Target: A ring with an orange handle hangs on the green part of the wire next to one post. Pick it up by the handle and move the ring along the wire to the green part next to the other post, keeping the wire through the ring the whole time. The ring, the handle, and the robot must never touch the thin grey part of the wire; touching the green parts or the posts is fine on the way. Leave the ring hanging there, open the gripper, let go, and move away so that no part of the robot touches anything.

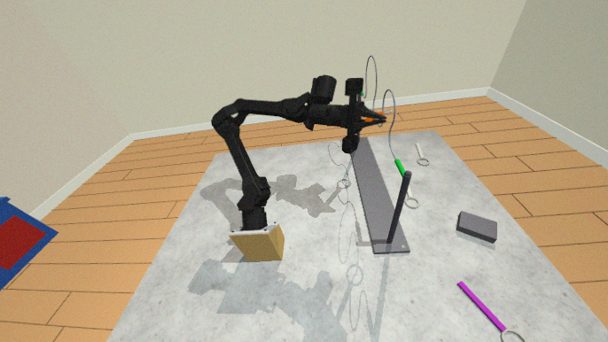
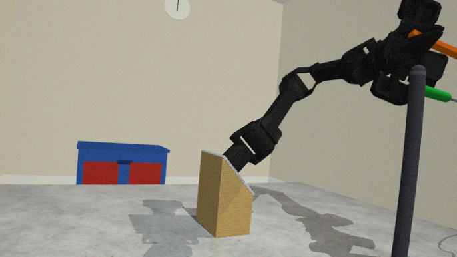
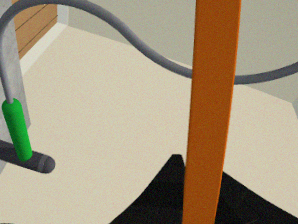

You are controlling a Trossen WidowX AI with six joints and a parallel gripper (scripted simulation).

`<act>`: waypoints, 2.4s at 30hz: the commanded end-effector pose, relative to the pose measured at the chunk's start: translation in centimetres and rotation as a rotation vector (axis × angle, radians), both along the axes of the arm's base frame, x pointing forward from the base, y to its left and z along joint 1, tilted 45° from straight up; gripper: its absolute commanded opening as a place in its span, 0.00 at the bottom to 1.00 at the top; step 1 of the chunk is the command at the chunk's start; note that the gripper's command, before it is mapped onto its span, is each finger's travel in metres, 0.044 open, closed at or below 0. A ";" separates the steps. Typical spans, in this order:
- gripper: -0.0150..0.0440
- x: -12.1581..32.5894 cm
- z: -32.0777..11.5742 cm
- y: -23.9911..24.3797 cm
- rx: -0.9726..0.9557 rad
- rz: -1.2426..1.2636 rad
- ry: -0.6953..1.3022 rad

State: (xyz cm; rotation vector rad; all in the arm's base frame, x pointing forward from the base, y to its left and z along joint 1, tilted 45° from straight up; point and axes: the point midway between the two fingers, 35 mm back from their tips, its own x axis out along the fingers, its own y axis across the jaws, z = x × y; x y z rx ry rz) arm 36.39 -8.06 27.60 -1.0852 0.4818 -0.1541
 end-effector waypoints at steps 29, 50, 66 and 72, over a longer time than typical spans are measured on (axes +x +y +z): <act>0.00 -0.1 -1.0 1.0 0.431 0.001 0.016; 0.00 -0.1 -2.2 3.2 0.851 0.006 0.031; 0.00 -0.2 -2.4 5.0 1.171 0.011 0.042; 0.00 -0.2 -2.4 5.7 1.291 0.013 0.045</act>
